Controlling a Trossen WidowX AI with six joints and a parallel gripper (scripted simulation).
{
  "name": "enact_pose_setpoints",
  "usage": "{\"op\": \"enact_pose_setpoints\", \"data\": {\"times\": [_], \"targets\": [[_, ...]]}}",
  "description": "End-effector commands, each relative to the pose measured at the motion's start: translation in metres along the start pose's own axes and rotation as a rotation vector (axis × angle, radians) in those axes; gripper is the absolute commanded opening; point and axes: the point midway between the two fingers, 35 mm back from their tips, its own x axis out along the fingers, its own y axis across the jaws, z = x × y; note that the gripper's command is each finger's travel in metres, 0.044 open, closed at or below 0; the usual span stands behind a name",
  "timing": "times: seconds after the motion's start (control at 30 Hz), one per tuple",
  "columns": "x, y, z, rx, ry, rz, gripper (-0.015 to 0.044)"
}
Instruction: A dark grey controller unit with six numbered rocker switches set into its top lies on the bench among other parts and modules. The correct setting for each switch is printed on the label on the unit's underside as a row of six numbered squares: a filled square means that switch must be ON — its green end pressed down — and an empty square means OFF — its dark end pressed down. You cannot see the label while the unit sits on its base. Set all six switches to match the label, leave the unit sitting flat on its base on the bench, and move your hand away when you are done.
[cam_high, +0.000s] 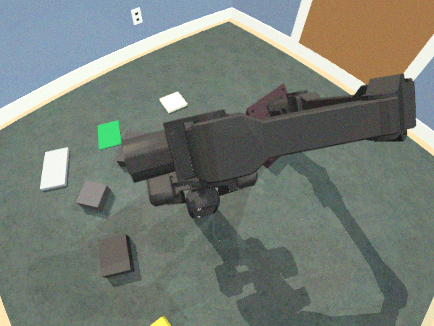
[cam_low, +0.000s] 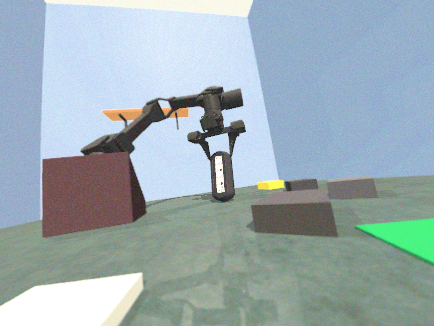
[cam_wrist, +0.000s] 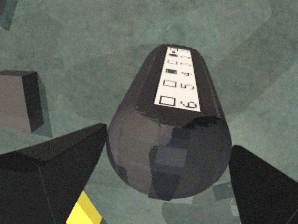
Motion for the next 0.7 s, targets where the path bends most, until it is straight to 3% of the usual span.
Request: {"op": "enact_pose_setpoints", "data": {"times": [0.0,0.67], "targets": [[0.003,-0.001,0.007,0.003,-0.011,-0.008,0.0338],[0.003,-0.001,0.024,0.004,-0.012,-0.008,0.0338]]}}
